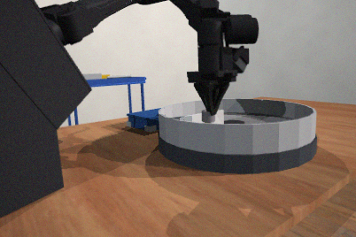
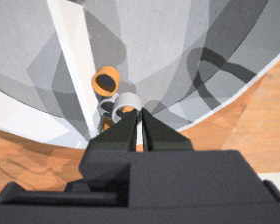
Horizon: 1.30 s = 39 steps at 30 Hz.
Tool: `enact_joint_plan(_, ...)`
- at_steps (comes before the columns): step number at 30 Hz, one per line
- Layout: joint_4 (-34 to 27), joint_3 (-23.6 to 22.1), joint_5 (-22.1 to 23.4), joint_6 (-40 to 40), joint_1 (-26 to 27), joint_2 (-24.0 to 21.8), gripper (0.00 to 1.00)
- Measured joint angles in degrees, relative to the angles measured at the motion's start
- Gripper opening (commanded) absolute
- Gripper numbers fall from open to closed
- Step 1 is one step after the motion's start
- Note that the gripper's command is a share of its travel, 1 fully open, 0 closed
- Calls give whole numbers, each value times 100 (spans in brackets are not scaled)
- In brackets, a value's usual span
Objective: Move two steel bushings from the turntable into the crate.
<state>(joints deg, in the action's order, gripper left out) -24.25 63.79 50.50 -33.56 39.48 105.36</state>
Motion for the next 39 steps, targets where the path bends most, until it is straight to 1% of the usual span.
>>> enact_joint_plan(9,-892,260,149,-590,420,-208,0)
enact_joint_plan(16,-1250,337,192,-833,472,-214,0)
enact_joint_plan(22,-1362,348,199,-903,472,-214,0)
enact_joint_plan(39,-1405,352,203,-931,472,-214,0)
